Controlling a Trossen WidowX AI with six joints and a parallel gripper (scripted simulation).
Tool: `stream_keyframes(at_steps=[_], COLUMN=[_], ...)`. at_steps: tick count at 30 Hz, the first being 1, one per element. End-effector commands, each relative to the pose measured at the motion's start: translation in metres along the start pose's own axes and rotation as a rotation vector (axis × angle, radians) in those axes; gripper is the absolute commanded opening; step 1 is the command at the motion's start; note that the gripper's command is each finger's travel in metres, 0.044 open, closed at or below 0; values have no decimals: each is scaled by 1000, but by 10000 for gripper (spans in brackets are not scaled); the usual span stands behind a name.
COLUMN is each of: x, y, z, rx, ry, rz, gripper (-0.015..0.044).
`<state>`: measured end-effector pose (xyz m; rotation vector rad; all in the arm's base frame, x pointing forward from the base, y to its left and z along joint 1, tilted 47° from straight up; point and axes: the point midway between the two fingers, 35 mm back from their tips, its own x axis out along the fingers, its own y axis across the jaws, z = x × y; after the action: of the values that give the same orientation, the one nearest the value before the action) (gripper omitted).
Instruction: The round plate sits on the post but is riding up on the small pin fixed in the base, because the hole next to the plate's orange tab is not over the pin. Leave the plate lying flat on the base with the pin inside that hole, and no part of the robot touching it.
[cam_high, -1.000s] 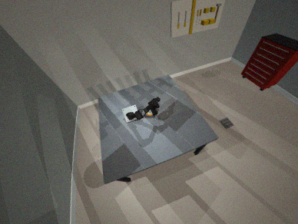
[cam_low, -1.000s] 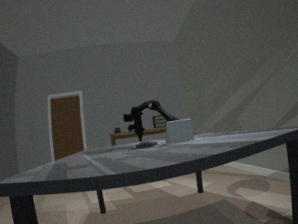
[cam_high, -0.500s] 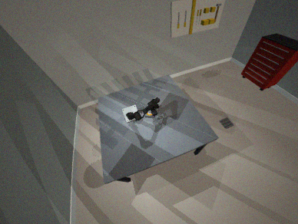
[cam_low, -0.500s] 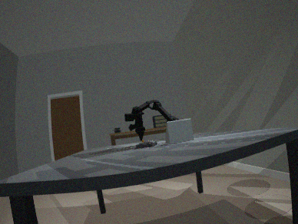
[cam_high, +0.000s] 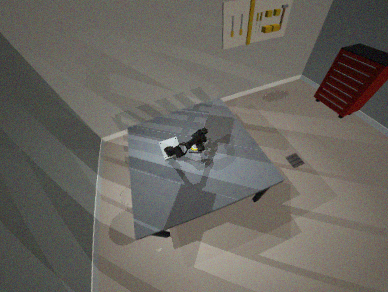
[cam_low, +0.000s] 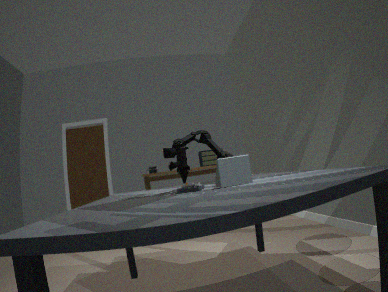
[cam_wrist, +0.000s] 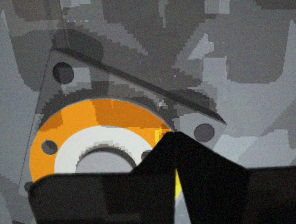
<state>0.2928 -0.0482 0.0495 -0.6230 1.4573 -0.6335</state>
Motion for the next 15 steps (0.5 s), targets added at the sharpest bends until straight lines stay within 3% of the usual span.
stream_keyframes(at_steps=[1, 15], x=[4, 4], y=[-3, -4], z=[-7, -10], rx=[-11, -11], ry=[21, 21], rz=[-8, -8], gripper=[0, 0])
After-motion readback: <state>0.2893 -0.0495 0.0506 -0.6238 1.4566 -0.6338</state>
